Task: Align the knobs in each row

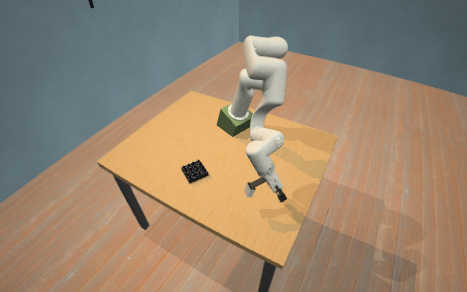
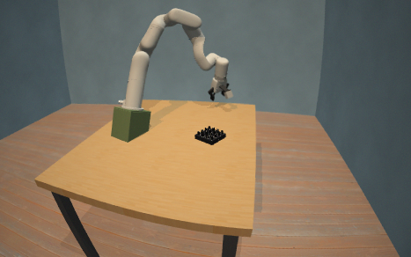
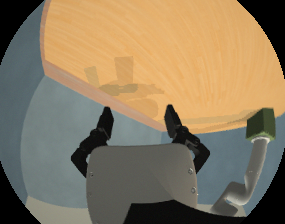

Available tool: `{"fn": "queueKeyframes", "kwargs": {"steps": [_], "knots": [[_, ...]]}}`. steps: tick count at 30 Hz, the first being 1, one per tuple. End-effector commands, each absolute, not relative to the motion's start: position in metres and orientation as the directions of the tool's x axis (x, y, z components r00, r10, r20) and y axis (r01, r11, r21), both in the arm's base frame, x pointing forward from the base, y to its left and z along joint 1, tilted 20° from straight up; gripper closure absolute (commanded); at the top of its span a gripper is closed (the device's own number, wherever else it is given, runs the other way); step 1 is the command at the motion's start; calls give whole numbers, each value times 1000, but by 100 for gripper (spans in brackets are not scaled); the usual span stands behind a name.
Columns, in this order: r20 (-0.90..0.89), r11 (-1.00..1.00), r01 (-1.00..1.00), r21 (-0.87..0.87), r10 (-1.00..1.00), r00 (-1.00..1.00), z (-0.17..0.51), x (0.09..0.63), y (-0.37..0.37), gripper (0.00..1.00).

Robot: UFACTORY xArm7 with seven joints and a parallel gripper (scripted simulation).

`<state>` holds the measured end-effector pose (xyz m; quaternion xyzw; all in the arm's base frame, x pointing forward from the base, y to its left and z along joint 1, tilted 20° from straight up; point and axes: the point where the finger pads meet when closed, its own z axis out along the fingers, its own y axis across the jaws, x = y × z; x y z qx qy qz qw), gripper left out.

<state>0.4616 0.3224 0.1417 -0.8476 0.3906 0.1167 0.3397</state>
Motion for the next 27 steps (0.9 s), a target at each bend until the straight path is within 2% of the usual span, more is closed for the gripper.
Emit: {"fn": "queueKeyframes", "kwargs": {"steps": [1,9,10,15,25,27], "knots": [[-431,-466,-736,-491,-604,670,131,472,293,0],[-431,-466,-736,-491,-604,670,131,472,293,0],[-384,-488,-719,-495,-619,685,117,479,257,0],[-339,-511,-702,-495,-631,698,103,484,222,0],[-339,-511,-702,-495,-631,698,103,484,222,0],[-289,-539,-685,-491,-641,711,88,485,181,0]]}}
